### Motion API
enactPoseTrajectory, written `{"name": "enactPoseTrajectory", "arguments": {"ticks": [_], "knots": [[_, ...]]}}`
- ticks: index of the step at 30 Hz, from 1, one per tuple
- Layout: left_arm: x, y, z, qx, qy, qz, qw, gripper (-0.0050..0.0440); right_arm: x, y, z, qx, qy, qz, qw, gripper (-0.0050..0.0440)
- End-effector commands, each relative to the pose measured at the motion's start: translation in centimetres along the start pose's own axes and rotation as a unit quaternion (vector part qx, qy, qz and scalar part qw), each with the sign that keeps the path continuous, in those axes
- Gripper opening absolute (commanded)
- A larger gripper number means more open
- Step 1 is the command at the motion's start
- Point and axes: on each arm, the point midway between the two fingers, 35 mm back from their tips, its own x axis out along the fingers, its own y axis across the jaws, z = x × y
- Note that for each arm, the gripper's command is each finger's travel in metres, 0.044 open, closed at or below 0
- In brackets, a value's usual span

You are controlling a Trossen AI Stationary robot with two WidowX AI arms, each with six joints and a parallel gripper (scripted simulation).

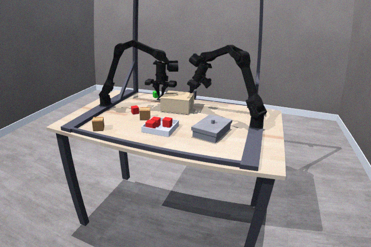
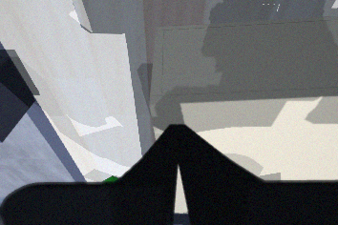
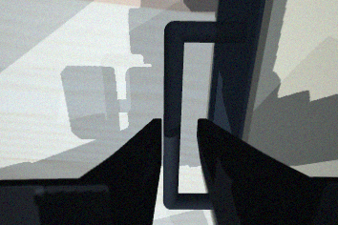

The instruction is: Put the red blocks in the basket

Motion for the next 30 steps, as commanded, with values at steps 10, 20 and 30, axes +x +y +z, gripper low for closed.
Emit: {"name": "enactPoseTrajectory", "arguments": {"ticks": [10,20,30], "knots": [[-0.3,-0.1,-0.8,-0.003,0.01,0.002,1.0,-0.005,-4.7,-0.7,0.1,0.003,-0.012,-0.034,0.999,0.0088],[-0.3,-0.1,-0.8,-0.003,0.01,0.002,1.0,-0.005,-8.5,-0.4,0.0,0.003,-0.012,-0.034,0.999,0.0088],[-0.3,-0.1,-0.8,-0.003,0.01,0.002,1.0,-0.005,-7.2,-0.1,-0.1,0.003,-0.009,-0.025,1.0,0.0088]]}}
